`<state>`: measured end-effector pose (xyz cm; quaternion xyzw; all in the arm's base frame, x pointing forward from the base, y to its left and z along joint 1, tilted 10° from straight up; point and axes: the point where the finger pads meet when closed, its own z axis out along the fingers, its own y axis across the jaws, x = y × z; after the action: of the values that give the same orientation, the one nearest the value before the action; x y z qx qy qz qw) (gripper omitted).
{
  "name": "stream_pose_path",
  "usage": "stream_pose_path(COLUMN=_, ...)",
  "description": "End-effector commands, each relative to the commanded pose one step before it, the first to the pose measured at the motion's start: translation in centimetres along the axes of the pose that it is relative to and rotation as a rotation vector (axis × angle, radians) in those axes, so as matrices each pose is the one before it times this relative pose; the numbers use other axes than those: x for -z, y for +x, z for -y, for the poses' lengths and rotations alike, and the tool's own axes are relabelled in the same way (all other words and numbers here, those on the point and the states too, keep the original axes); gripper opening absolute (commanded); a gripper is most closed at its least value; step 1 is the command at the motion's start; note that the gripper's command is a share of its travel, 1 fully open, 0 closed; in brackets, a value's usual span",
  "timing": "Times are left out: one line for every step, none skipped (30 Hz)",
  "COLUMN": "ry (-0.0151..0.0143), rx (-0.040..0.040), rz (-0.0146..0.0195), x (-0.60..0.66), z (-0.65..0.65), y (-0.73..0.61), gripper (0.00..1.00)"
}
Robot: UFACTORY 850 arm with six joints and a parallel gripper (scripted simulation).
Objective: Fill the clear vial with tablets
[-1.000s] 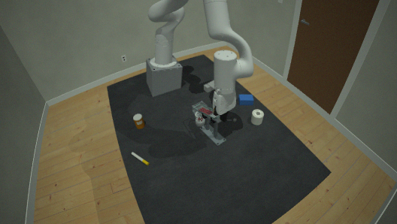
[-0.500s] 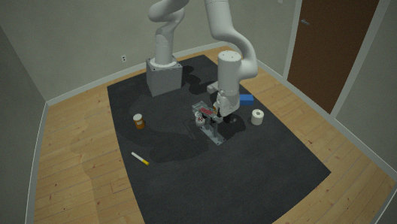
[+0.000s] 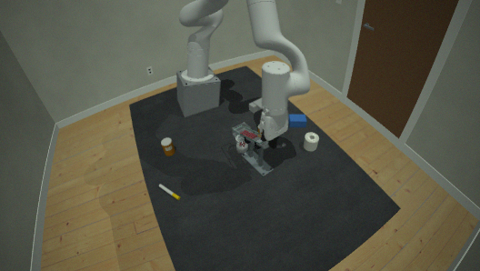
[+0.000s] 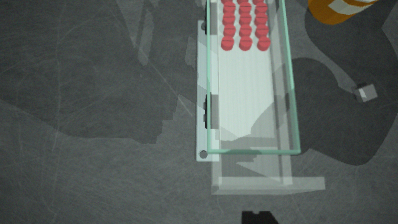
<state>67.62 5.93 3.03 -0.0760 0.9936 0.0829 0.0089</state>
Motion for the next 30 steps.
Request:
stream_pose_path(ry=-0.00020, rx=0.00031, rz=0.00324, x=-0.521, z=0.003, y=1.812, gripper=0.00)
stream_pose_path(ry=0.00001, rx=0.00000, rz=0.00000, x=-0.082, z=0.000, y=0.248, gripper=0.00)
stream_pose_path(ry=0.00003, rx=-0.00001, rz=-0.00001, x=-0.049, z=0.000, y=0.151, gripper=0.00)
stream_pose_path(ry=0.00002, rx=0.00000, rz=0.00000, x=-0.021, z=0.000, y=0.065, gripper=0.00)
stream_pose_path(ry=0.00000, rx=0.00000, rz=0.00000, x=-0.003, z=0.000, y=0.010, gripper=0.00)
stream_pose_path(ry=0.00000, rx=0.00000, rz=0.00000, x=0.000, z=0.000, y=0.000, gripper=0.00)
stream_pose_path(ry=0.00000, rx=0.00000, rz=0.00000, x=0.000, z=0.000, y=0.000, gripper=0.00)
stream_pose_path(ry=-0.00003, rx=0.00001, rz=0.00001, x=0.040, z=0.000, y=-0.124, gripper=0.00)
stream_pose_path(ry=0.00001, rx=0.00000, rz=0.00000, x=0.200, z=0.000, y=-0.604, gripper=0.00)
stream_pose_path(ry=0.00006, rx=-0.00002, rz=-0.00002, x=0.328, z=0.001, y=-0.983, gripper=0.00)
stream_pose_path(ry=-0.00001, rx=0.00000, rz=0.00000, x=0.317, z=0.000, y=-0.956, gripper=0.00)
stream_pose_path(ry=-0.00003, rx=0.00001, rz=0.00001, x=0.185, z=0.000, y=-0.562, gripper=0.00)
stream_pose_path(ry=0.00000, rx=0.00000, rz=0.00000, x=0.037, z=0.000, y=-0.113, gripper=0.00)
stream_pose_path(ry=0.00000, rx=0.00000, rz=0.00000, x=0.000, z=0.000, y=0.000, gripper=0.00)
stream_pose_path(ry=0.00000, rx=0.00000, rz=0.00000, x=0.000, z=0.000, y=0.000, gripper=0.00)
stream_pose_path(ry=0.00000, rx=0.00000, rz=0.00000, x=0.000, z=0.000, y=0.000, gripper=0.00)
stream_pose_path(ry=0.00000, rx=0.00000, rz=0.00000, x=0.000, z=0.000, y=0.000, gripper=0.00)
stream_pose_path(ry=0.00000, rx=0.00000, rz=0.00000, x=0.000, z=0.000, y=0.000, gripper=0.00)
stream_pose_path(ry=0.00000, rx=0.00000, rz=0.00000, x=0.000, z=0.000, y=0.000, gripper=0.00)
stream_pose_path(ry=0.00000, rx=0.00000, rz=0.00000, x=0.000, z=0.000, y=0.000, gripper=0.00)
stream_pose_path(ry=0.00000, rx=0.00000, rz=0.00000, x=0.000, z=0.000, y=0.000, gripper=0.00)
stream_pose_path(ry=0.00000, rx=0.00000, rz=0.00000, x=0.000, z=0.000, y=0.000, gripper=0.00)
stream_pose_path(ry=0.00000, rx=0.00000, rz=0.00000, x=0.000, z=0.000, y=0.000, gripper=0.00)
stream_pose_path(ry=0.00000, rx=0.00000, rz=0.00000, x=0.000, z=0.000, y=0.000, gripper=0.00)
stream_pose_path(ry=0.00000, rx=0.00000, rz=0.00000, x=0.000, z=0.000, y=0.000, gripper=0.00)
stream_pose_path(ry=0.00000, rx=0.00000, rz=0.00000, x=0.000, z=0.000, y=0.000, gripper=0.00)
stream_pose_path(ry=0.00000, rx=0.00000, rz=0.00000, x=0.000, z=0.000, y=0.000, gripper=0.00)
stream_pose_path(ry=0.00000, rx=0.00000, rz=0.00000, x=0.000, z=0.000, y=0.000, gripper=0.00)
stream_pose_path(ry=0.00000, rx=0.00000, rz=0.00000, x=0.000, z=0.000, y=0.000, gripper=0.00)
stream_pose_path(ry=0.00000, rx=0.00000, rz=0.00000, x=0.000, z=0.000, y=0.000, gripper=0.00)
